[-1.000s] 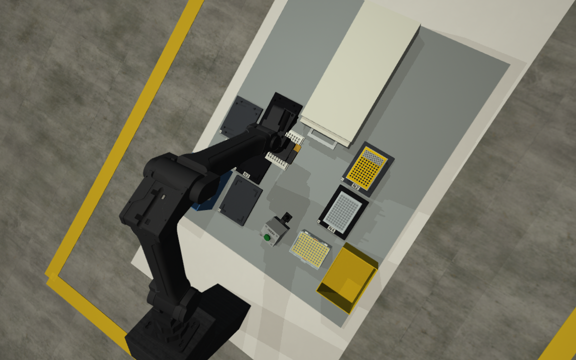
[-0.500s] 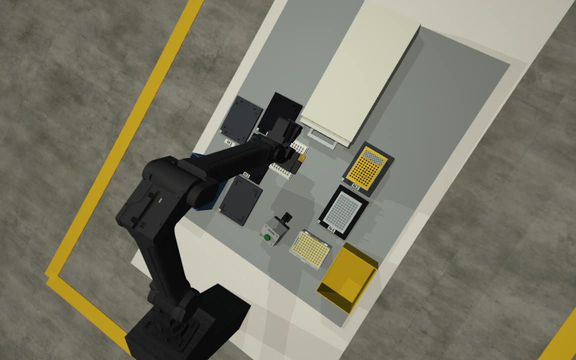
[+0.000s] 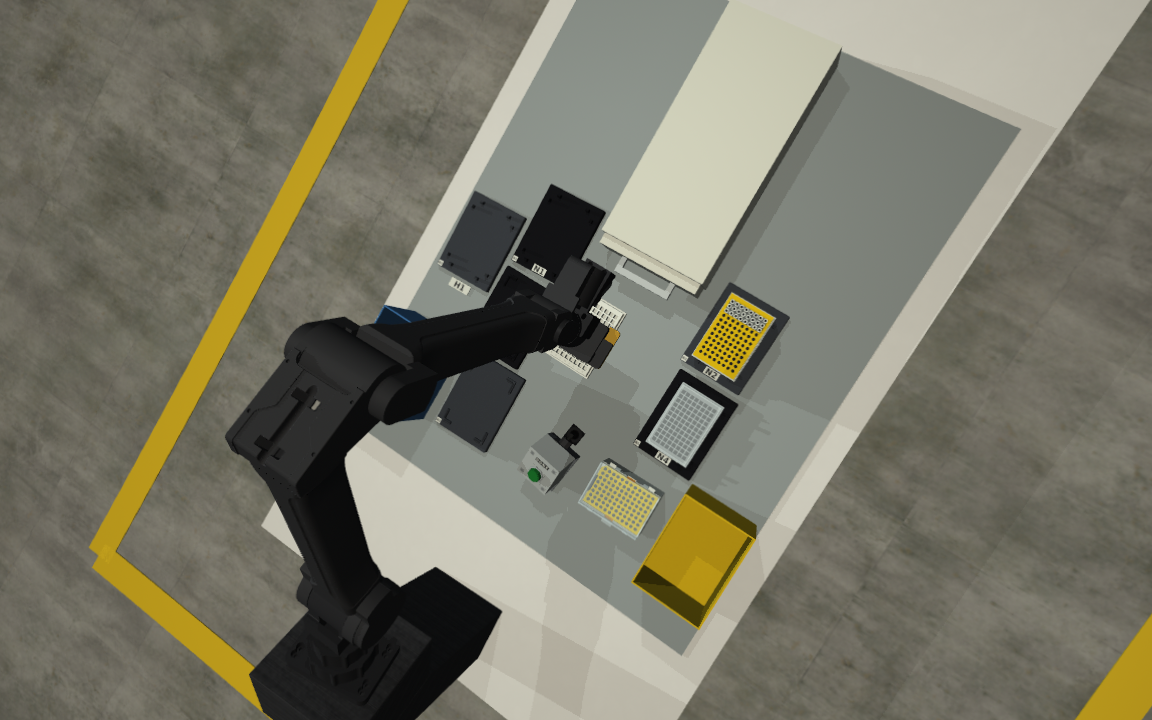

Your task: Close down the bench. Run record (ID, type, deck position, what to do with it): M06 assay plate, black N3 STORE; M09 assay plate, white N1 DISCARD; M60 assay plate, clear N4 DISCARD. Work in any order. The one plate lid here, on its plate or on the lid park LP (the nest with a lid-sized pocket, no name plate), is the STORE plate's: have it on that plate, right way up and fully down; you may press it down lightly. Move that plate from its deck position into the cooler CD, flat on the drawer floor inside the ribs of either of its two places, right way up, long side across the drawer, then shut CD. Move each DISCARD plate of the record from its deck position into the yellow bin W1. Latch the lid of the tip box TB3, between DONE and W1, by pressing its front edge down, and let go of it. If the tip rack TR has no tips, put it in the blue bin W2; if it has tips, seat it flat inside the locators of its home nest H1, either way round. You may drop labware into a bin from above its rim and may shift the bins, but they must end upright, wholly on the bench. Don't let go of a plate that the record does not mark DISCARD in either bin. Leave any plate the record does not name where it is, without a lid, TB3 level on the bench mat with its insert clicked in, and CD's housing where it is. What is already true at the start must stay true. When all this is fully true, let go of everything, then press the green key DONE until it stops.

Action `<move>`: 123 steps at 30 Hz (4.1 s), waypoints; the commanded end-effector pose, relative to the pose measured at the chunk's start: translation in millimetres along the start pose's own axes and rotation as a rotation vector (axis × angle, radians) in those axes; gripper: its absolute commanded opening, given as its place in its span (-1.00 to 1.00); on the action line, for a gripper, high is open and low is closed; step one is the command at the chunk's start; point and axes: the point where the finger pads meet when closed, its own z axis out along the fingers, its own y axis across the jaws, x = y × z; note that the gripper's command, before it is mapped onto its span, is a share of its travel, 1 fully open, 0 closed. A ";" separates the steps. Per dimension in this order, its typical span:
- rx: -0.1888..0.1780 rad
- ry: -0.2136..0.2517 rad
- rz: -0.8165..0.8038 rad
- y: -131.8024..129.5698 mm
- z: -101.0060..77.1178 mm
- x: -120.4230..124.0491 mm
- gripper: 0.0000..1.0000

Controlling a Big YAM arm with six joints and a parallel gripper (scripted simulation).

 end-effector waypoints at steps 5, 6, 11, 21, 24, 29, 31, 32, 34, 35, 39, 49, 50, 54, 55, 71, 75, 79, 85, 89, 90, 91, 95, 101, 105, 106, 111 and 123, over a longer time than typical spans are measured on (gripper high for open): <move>0.006 -0.021 -0.015 -15.9 -1.3 1.8 -1.00; 0.007 -0.024 -0.015 -18.4 -2.5 2.1 -1.00; 0.007 -0.045 -0.017 -29.1 -10.4 2.1 -1.00; 0.009 -0.042 -0.017 -47.3 -9.2 15.1 -1.00; 0.009 -0.039 -0.017 -54.1 -8.4 20.4 -1.00; 0.010 -0.035 -0.017 -65.6 -6.8 29.6 -1.00; 0.010 -0.031 -0.017 -70.2 -5.4 34.1 -1.00; 0.010 -0.029 -0.016 -72.5 -4.5 36.5 -1.00; 0.010 -0.023 -0.016 -77.2 -2.5 41.7 -1.00; 0.009 -0.019 -0.015 -79.5 -1.3 44.5 -1.00; 0.009 -0.015 -0.014 -84.4 1.1 48.6 -1.00; 0.010 -0.013 -0.014 -106.7 0.4 65.0 -1.00; 0.010 -0.014 -0.014 -109.0 0.0 66.1 -1.00; 0.010 -0.010 -0.013 -115.8 1.3 72.3 -1.00; 0.010 -0.010 -0.013 -115.8 1.3 72.3 -1.00; 0.010 -0.009 -0.012 -149.5 0.7 95.2 -1.00; 0.011 -0.010 -0.012 -156.3 0.6 99.0 -1.00; 0.011 -0.009 -0.012 -165.1 0.5 105.9 -1.00; 0.012 -0.011 -0.012 -179.0 0.2 113.4 -1.00; 0.012 -0.012 -0.012 -183.5 0.1 116.3 -1.00; 0.018 -0.032 -0.020 -185.7 -6.7 108.8 -1.00; 0.014 -0.018 -0.015 -187.8 -2.4 116.7 -1.00; 0.011 -0.009 -0.011 -196.4 -0.1 127.2 -1.00; 0.013 -0.012 -0.012 -210.6 -0.4 134.2 -1.00; 0.013 -0.011 -0.011 -217.1 -0.5 139.4 -1.00; 0.013 -0.011 -0.011 -217.1 -0.5 139.4 -1.00; 0.013 -0.012 -0.011 -228.4 -0.7 146.6 -1.00; 0.017 -0.019 -0.015 -253.2 -1.2 156.7 -1.00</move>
